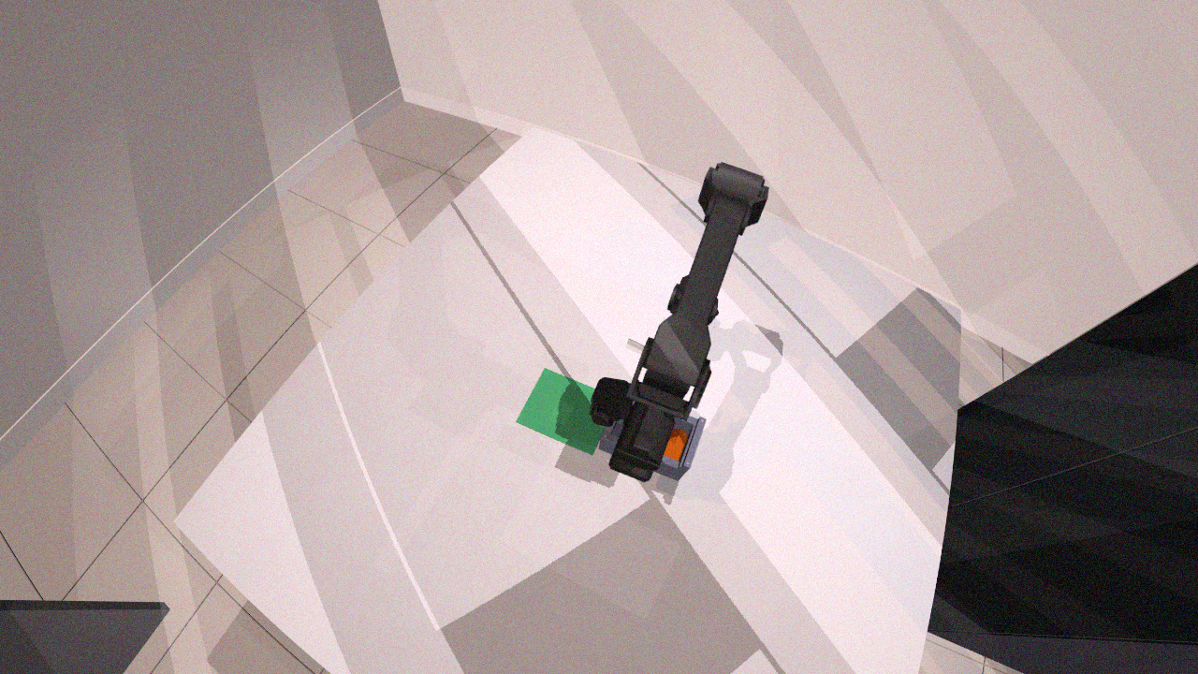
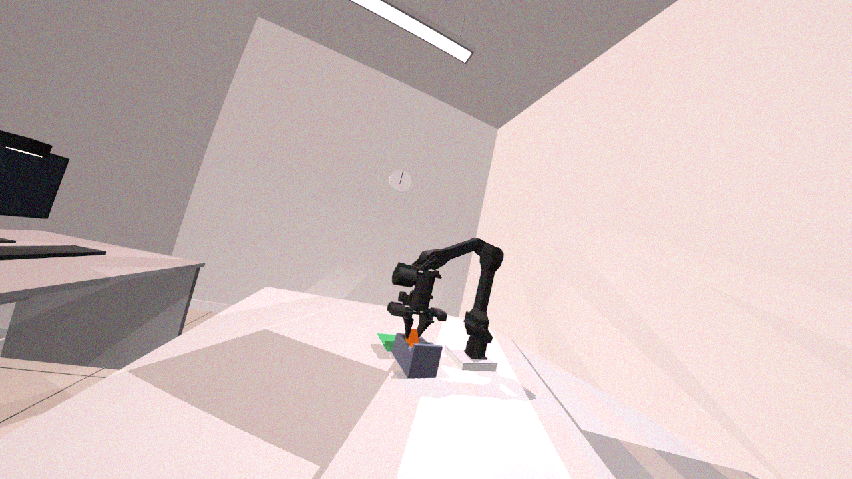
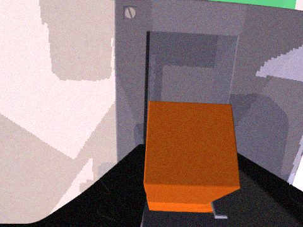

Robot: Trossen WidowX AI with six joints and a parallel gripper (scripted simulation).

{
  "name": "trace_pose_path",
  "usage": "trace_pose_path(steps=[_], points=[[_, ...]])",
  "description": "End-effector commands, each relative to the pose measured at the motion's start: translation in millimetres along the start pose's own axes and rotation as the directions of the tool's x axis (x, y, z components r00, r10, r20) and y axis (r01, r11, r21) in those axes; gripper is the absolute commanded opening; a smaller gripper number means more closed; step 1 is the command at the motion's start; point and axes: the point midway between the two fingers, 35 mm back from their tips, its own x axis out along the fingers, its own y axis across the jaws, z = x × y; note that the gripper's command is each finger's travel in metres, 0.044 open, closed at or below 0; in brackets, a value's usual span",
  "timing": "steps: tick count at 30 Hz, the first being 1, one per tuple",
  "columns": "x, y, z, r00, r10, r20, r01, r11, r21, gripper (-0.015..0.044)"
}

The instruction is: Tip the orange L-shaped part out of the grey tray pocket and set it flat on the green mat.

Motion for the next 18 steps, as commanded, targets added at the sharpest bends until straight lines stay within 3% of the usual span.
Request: trace_pose_path(steps=[1, 18], points=[[-6.6, 1.2, -0.3, 1.0, 0.005, -0.002, -0.005, 1.0, 0.002, 0.0], [-32.5, 0.3, -0.6, 1.0, -0.003, -0.005, 0.003, 1.0, 0.005, 0.0]])
